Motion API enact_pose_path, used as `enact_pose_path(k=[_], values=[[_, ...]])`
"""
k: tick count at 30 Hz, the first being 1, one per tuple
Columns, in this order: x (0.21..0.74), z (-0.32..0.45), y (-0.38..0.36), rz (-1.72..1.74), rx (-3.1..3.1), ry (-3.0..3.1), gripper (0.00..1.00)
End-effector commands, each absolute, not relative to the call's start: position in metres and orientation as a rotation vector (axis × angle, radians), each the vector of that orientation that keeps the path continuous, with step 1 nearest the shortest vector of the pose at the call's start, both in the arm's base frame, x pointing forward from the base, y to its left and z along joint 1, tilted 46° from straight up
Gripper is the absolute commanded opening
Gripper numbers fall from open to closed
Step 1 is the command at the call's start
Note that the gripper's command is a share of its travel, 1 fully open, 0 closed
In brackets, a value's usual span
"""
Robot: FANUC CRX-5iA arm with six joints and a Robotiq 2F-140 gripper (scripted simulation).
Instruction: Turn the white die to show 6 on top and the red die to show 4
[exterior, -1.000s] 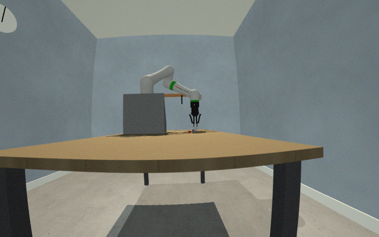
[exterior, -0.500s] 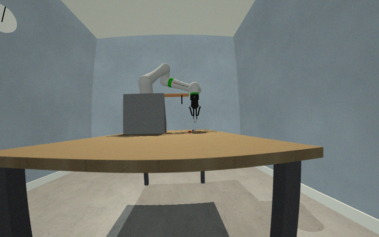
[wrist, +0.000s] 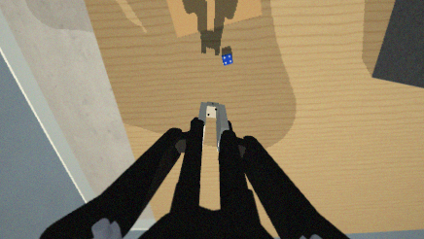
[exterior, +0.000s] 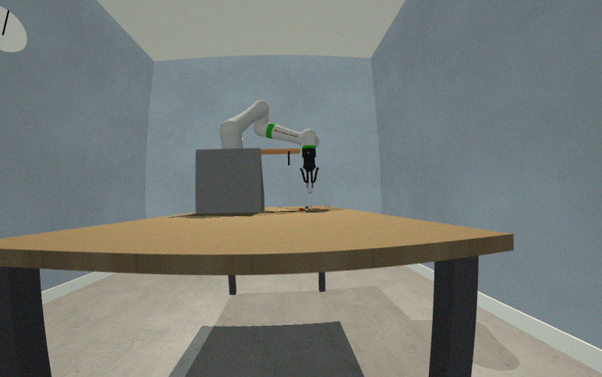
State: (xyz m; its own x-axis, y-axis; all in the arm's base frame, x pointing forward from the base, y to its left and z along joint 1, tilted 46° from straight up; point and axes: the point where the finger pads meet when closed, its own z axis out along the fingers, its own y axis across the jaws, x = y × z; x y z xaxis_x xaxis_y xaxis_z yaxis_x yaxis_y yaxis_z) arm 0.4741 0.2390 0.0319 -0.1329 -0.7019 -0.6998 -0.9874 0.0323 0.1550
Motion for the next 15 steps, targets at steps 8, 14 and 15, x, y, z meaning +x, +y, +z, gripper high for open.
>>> enact_pose_path(k=[8,14,15], values=[[0.4744,0.0298,0.2466,0.887,-1.684,1.910,0.07],[0.4724,0.0242,0.2446,1.013,-1.541,1.783,0.07],[0.4723,0.0236,0.2442,1.031,-1.518,1.762,0.07]])
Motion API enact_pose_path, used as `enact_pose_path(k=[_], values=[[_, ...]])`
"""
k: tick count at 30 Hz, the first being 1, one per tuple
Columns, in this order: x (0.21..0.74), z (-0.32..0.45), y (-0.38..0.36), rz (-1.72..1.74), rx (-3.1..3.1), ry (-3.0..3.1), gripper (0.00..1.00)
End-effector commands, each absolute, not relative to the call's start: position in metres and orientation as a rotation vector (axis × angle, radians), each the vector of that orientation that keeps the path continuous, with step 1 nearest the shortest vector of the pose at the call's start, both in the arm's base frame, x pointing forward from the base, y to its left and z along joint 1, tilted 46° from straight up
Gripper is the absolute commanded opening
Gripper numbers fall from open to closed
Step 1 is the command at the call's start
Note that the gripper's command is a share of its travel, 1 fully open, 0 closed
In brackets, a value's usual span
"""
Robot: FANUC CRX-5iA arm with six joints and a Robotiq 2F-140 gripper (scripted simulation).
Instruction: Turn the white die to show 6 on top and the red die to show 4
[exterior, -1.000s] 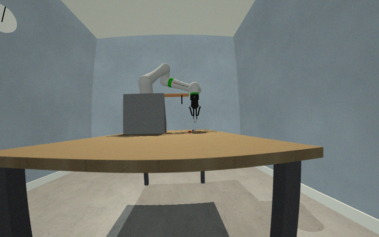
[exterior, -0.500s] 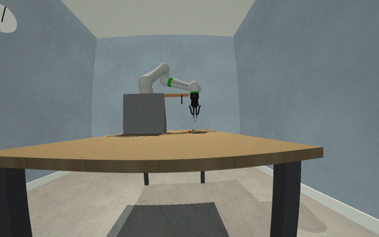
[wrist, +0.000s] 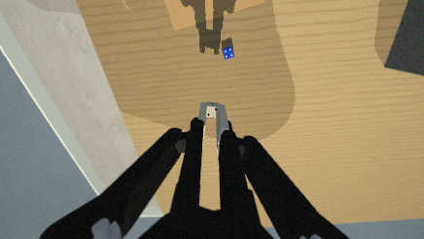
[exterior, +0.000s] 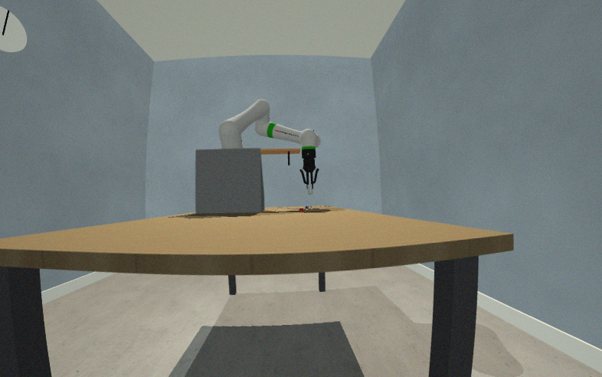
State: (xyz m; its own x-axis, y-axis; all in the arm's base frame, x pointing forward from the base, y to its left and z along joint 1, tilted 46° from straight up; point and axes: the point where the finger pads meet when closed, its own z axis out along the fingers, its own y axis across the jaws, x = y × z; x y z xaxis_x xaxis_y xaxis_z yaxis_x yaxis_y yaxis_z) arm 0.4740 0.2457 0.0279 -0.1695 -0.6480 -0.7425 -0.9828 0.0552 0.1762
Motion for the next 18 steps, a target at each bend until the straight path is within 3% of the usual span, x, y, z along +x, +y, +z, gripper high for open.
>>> enact_pose_path(k=[1,18], values=[[0.4725,0.0233,0.2439,1.043,-1.500,1.746,0.07],[0.4724,0.0140,0.2383,1.259,-1.131,1.412,0.07]])
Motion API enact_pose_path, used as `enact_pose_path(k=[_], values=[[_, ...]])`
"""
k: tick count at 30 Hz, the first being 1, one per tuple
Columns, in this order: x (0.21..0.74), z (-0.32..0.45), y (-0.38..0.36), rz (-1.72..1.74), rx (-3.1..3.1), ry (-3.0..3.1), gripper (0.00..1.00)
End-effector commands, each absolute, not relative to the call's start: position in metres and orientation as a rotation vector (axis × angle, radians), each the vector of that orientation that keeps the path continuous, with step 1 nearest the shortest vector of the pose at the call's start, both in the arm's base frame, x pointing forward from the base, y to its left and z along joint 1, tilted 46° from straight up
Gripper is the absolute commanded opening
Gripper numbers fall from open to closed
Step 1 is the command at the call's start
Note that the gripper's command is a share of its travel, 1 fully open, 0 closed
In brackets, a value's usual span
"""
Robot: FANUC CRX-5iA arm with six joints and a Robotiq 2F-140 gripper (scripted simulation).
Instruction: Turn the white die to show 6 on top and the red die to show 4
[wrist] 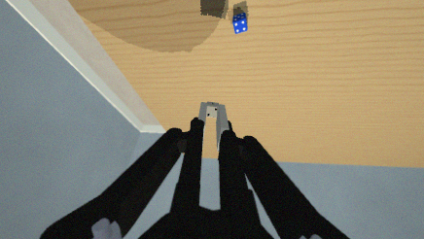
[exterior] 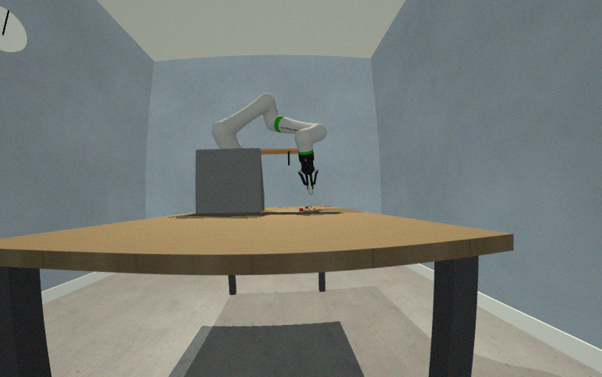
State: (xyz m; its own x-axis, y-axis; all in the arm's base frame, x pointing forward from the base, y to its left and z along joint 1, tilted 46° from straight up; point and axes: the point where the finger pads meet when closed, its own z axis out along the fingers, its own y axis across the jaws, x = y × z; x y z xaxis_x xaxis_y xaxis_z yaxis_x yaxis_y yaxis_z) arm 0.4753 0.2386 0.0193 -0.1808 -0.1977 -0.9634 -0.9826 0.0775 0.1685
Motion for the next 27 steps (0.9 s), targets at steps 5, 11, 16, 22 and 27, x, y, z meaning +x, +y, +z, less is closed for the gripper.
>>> enact_pose_path(k=[5,11,16,22,27], values=[[0.472,0.012,0.237,1.289,-1.072,1.357,0.07],[0.470,0.006,0.234,1.368,-0.900,1.191,0.07],[0.469,0.003,0.233,1.387,-0.845,1.138,0.07],[0.469,0.003,0.233,1.388,-0.845,1.137,0.07],[0.468,0.000,0.236,1.396,-0.847,1.136,0.07]])
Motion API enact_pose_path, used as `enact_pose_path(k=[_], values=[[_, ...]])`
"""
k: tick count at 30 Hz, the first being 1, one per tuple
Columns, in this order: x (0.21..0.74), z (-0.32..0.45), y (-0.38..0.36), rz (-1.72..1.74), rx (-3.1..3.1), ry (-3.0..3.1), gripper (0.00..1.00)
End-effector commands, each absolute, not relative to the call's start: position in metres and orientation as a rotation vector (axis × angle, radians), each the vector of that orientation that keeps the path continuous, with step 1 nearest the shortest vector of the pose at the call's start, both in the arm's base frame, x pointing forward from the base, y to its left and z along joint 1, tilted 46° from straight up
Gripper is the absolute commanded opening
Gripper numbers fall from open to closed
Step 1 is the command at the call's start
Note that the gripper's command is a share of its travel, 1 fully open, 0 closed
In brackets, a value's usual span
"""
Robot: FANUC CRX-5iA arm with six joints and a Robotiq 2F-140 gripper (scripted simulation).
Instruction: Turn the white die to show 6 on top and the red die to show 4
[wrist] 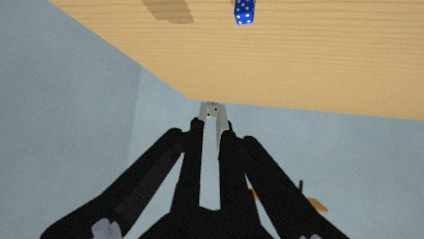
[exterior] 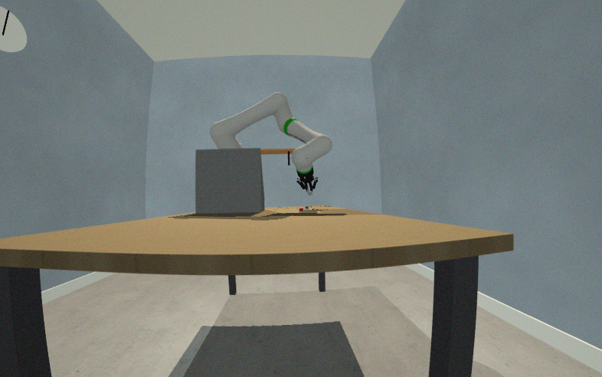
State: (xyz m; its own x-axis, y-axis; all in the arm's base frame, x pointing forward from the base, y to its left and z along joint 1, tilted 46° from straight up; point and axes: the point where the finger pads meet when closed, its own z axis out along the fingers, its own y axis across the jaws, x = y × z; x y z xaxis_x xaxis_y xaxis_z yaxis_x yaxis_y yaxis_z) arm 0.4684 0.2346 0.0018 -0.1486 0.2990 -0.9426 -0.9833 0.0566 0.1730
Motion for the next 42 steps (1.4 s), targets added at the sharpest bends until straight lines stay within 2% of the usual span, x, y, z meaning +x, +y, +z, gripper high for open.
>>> enact_pose_path(k=[1,23,42], values=[[0.468,-0.002,0.238,1.396,-0.847,1.136,0.07],[0.463,-0.048,0.286,1.396,-0.847,1.136,0.07],[0.462,-0.051,0.289,1.396,-0.847,1.136,0.07]])
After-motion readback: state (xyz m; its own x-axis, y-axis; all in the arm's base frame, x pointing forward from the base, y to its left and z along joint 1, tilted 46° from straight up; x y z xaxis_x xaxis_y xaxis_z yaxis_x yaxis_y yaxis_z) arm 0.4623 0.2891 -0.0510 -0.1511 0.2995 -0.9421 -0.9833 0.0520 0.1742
